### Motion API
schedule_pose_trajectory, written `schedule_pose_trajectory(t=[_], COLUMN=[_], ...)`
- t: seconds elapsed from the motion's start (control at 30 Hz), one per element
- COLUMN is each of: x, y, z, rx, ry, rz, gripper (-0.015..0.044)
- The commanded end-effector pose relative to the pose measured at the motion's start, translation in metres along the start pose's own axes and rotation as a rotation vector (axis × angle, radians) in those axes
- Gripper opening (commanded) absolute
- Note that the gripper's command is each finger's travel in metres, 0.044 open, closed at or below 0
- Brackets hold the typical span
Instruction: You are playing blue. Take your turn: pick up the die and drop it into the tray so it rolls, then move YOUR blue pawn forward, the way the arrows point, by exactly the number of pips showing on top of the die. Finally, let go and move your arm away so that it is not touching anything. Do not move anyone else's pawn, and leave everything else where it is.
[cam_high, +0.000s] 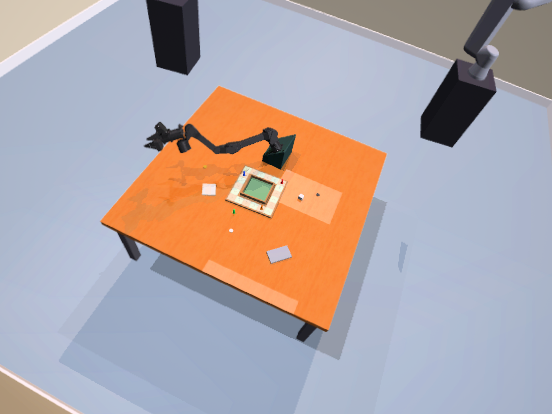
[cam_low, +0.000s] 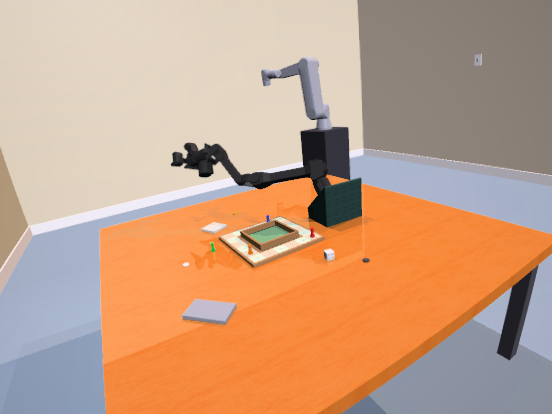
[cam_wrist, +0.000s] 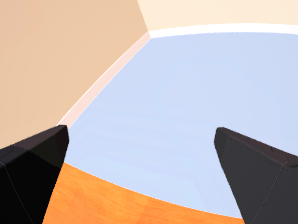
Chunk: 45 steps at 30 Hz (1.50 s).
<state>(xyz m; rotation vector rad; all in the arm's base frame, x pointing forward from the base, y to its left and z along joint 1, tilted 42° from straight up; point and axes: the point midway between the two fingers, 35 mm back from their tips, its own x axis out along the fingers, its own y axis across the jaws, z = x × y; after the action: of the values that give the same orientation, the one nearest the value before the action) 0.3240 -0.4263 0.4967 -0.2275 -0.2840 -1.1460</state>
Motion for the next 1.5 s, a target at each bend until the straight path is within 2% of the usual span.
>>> schedule_pose_trajectory(t=[0.0, 0.13, 0.3, 0.4, 0.5, 0.7, 0.97, 1.1, 1.3, 1.47], x=[-0.001, -0.014, -0.039, -0.047, -0.068, -0.129, -0.233, -0.264, -0.339, -0.385], y=[-0.001, -0.023, -0.061, -0.069, -0.088, -0.127, -0.163, -0.175, -0.170, -0.163], z=[0.002, 0.047, 0.118, 0.128, 0.165, 0.247, 0.333, 0.349, 0.390, 0.399], rx=[-0.002, -0.049, -0.093, -0.160, -0.208, -0.275, -0.372, -0.456, -0.541, -0.586], ry=[-0.004, -0.091, -0.257, -0.279, -0.367, -0.573, -0.820, -0.878, -1.048, -1.146], rz=[0.000, -0.009, -0.067, -0.094, -0.140, -0.251, -0.418, -0.509, -0.602, -0.667], gripper=[0.0374, 0.0275, 0.0275, 0.0275, 0.0275, 0.0275, 0.0275, 0.0275, 0.0275, 0.0275])
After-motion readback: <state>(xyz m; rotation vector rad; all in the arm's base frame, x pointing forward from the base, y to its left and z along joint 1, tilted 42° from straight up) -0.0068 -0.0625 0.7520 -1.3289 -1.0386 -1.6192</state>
